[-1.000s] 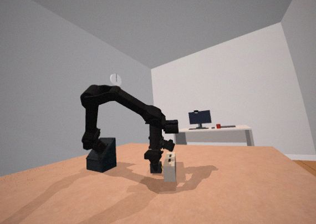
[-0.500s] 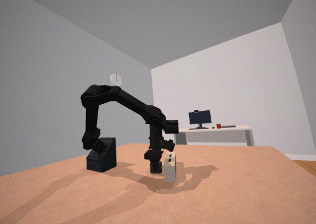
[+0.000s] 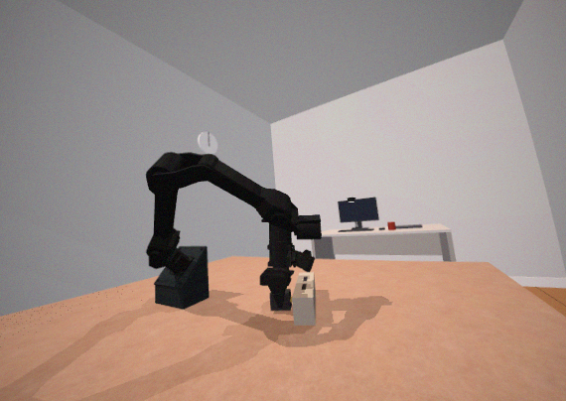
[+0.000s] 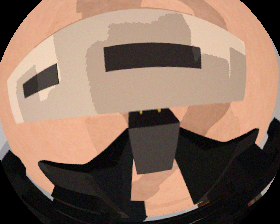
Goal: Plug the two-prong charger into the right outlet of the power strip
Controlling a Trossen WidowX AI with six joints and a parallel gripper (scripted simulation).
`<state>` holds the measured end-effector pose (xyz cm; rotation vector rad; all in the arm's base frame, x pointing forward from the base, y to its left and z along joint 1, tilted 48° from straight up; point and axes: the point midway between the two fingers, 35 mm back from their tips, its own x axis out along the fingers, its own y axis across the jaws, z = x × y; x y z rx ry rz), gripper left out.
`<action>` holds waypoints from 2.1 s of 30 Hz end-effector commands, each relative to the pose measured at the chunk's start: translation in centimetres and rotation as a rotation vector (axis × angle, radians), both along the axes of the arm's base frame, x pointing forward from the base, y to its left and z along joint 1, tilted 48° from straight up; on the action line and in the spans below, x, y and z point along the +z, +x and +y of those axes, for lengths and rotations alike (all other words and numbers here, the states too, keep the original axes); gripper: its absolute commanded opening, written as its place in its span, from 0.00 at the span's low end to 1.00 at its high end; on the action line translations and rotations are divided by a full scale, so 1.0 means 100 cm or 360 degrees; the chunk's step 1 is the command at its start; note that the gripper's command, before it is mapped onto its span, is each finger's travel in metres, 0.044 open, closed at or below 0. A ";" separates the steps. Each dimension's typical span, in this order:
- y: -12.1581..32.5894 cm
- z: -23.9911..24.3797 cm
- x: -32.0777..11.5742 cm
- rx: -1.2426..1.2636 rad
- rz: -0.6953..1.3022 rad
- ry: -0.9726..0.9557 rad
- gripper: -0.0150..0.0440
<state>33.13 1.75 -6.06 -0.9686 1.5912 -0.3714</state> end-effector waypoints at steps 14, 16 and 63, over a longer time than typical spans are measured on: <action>0.005 0.001 0.000 0.0000 -0.0009 -0.0001 0.25; 0.006 0.001 0.000 0.0000 -0.0009 -0.0001 0.25; 0.018 0.005 -0.002 0.0000 -0.0010 -0.0001 0.25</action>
